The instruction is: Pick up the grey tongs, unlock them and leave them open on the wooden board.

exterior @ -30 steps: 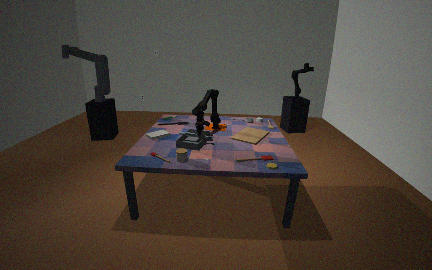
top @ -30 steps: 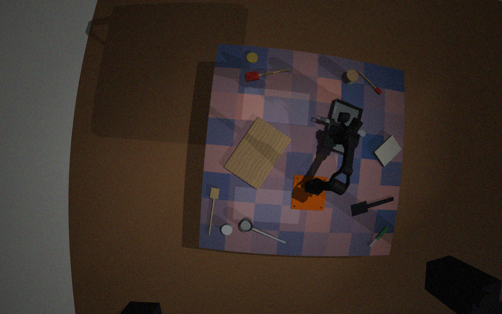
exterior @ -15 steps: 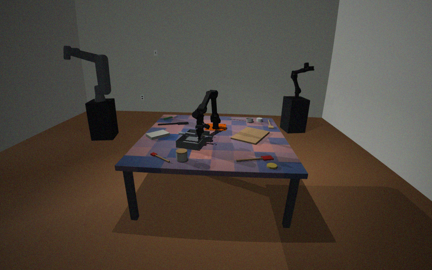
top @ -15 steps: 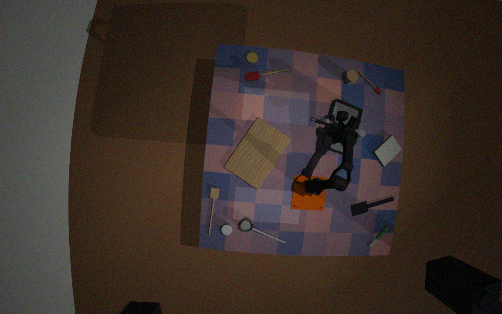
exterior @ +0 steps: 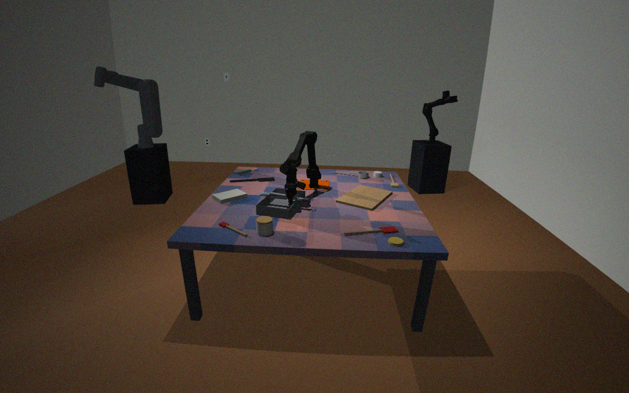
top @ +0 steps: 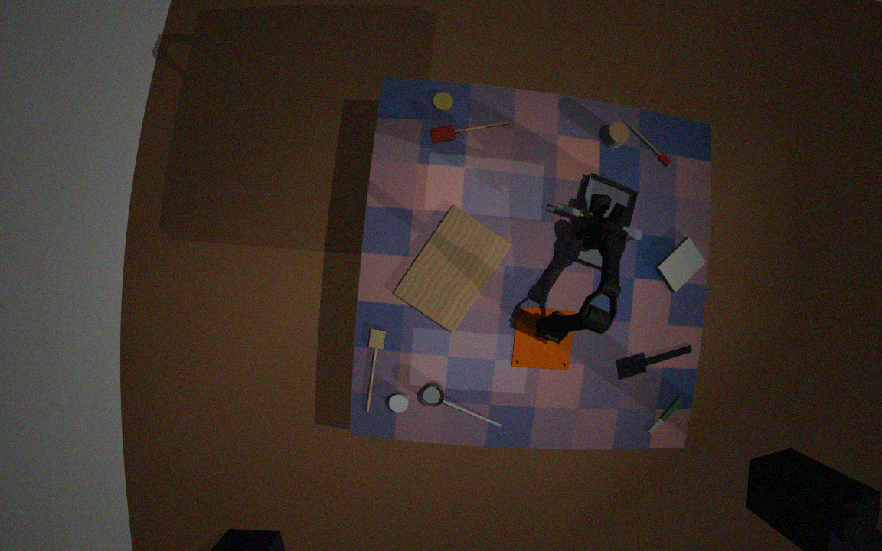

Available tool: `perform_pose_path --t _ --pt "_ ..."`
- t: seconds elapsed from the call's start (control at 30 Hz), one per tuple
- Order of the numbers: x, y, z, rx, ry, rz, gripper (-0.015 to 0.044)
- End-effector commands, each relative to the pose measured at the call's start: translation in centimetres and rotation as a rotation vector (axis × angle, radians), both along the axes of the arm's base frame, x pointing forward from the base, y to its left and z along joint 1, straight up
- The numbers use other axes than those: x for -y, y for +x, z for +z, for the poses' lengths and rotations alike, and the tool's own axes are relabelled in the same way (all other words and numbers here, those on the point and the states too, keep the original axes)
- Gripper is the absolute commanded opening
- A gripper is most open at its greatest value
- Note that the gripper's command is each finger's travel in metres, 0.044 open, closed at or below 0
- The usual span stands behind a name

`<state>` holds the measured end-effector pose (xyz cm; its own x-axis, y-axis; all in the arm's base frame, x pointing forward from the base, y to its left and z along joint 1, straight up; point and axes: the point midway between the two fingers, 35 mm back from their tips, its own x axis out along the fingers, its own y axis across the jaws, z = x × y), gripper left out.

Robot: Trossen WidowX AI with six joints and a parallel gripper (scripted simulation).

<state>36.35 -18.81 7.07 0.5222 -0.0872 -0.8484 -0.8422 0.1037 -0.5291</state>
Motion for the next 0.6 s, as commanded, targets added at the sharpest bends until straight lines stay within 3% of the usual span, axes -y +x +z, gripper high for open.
perform_pose_path --t 0.0,0.57 --pt "0.02 0.0 0.04 0.001 0.0 0.0 0.0193" --pt "0.02 0.0 0.04 0.001 0.0 0.0 0.008"
